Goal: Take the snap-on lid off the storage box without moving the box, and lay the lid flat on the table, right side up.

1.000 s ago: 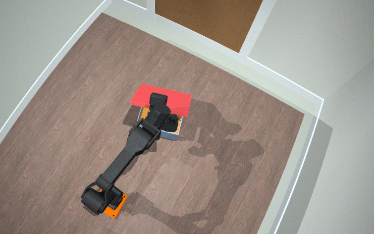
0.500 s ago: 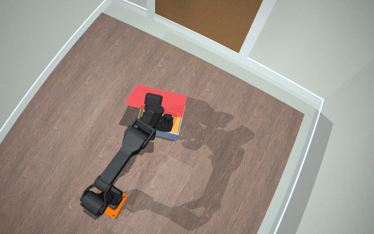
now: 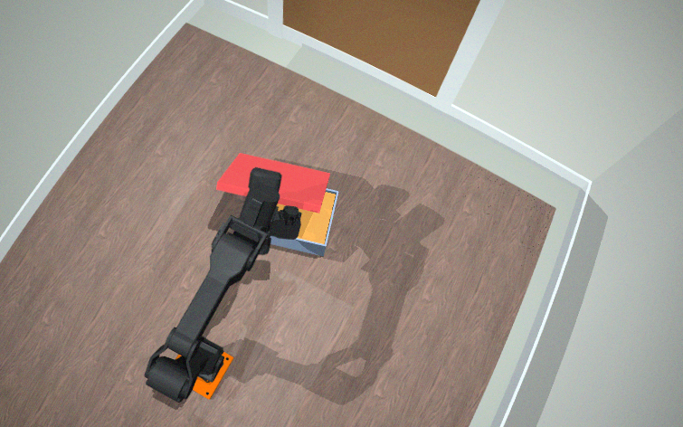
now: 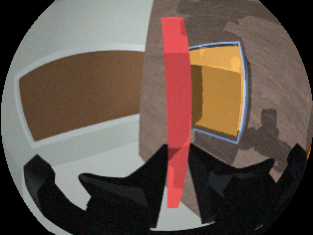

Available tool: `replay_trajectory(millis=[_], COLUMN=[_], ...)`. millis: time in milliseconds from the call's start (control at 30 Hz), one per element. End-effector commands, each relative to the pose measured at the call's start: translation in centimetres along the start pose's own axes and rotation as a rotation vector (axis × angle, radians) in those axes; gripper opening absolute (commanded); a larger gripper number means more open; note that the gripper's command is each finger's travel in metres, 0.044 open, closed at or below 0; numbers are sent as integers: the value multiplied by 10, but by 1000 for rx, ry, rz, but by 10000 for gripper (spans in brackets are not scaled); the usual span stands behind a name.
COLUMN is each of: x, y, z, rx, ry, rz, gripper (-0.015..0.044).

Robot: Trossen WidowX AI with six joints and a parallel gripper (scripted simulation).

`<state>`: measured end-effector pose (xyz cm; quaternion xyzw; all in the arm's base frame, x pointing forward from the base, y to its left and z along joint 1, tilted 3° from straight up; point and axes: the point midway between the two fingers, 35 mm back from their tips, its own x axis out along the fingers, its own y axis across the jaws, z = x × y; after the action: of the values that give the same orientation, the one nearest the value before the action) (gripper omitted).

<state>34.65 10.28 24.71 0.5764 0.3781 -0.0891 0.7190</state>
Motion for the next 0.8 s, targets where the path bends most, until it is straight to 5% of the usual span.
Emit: replay_trajectory(millis=[0,767], x=[-6,-10], y=[5,1], z=[-8,-53], rx=[0,4], ry=[-6,-3], rz=[26,25], gripper=[0,0])
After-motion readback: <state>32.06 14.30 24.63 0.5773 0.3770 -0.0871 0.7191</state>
